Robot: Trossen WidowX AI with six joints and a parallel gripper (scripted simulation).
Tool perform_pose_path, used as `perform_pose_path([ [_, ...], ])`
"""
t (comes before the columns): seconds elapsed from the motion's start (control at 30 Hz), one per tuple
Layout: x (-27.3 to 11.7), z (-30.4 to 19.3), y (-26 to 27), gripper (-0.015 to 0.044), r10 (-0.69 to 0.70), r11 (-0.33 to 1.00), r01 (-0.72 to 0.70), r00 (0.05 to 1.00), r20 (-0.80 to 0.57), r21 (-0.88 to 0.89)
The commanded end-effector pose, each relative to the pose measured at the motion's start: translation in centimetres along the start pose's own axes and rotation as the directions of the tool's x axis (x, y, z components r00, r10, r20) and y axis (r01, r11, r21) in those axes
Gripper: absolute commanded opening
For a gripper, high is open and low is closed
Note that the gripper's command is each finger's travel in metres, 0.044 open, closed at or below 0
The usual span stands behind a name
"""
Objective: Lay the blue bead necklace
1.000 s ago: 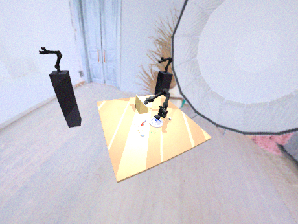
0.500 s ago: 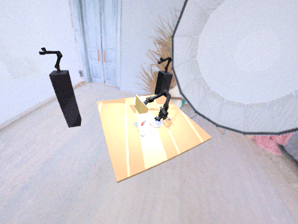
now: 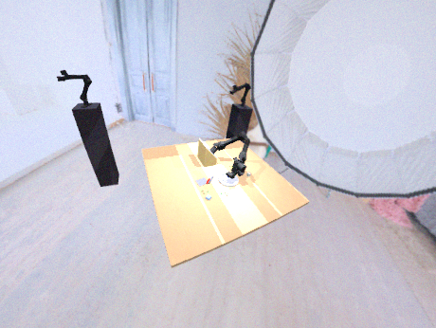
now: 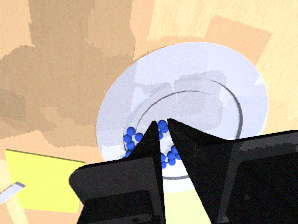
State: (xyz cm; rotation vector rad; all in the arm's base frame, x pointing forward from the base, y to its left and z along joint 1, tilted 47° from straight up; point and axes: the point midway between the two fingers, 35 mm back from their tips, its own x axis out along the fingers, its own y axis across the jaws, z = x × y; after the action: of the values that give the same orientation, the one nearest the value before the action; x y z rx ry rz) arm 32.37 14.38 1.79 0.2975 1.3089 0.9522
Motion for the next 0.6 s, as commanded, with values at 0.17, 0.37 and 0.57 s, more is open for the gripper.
perform_pose_path([
  [0.17, -0.1, 0.1, 0.0, 0.0263, 0.000, 1.000, 0.000, 1.000, 0.001, -0.002],
  [0.37, -0.8, 0.0, 0.0, 0.0420, 0.000, 1.000, 0.000, 1.000, -0.001, 0.002],
  [0.57, -1.2, 0.0, 0.0, 0.0440, 0.001, 1.000, -0.001, 1.000, -0.003, 0.005],
])
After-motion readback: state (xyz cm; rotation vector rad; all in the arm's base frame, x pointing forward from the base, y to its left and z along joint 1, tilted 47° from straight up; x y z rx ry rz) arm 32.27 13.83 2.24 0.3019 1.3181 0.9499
